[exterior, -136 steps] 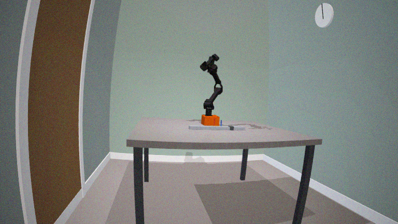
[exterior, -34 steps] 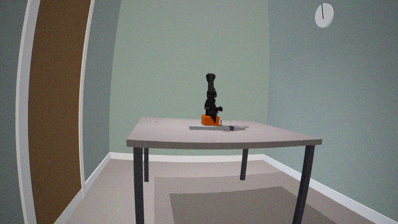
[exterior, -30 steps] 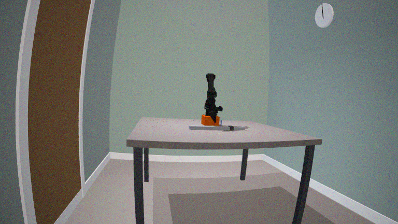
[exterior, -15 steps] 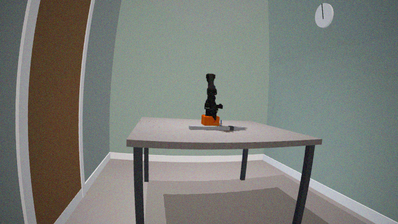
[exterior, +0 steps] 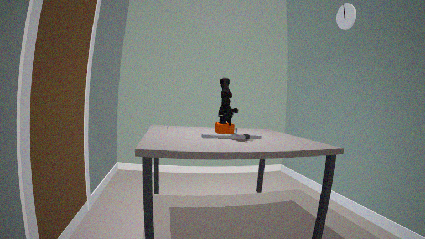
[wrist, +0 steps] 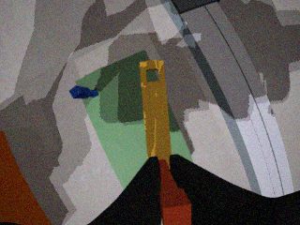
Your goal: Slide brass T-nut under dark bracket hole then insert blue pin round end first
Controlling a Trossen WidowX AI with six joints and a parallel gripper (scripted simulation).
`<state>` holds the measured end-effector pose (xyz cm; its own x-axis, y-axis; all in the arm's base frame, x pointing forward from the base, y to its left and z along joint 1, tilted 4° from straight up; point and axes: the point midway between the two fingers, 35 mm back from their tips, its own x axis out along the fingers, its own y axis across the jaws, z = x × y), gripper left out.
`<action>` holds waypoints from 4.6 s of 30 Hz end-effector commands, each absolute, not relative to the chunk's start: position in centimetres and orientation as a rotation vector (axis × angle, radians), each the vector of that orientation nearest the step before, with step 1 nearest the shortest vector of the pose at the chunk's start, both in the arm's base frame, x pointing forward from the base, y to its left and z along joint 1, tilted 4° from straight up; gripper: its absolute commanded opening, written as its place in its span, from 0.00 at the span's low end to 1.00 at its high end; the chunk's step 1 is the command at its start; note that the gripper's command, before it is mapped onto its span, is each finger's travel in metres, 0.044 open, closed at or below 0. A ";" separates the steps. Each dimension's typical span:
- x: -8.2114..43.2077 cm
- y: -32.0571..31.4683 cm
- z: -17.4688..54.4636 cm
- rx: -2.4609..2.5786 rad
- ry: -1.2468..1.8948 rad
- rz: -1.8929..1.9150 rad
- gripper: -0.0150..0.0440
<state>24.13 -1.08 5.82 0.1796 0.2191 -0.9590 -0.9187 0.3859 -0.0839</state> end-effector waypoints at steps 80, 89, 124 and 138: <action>29.1 -6.8 12.0 -0.912 1.054 1.039 0.00; 29.9 -8.0 12.1 -0.939 1.046 1.066 0.00; 32.4 -13.2 12.0 -1.036 1.005 1.173 0.00; 33.1 -15.3 11.7 -1.072 0.984 1.216 0.00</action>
<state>33.04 -14.81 11.78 0.1070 0.2216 -0.9692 -0.9939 0.0498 -0.0983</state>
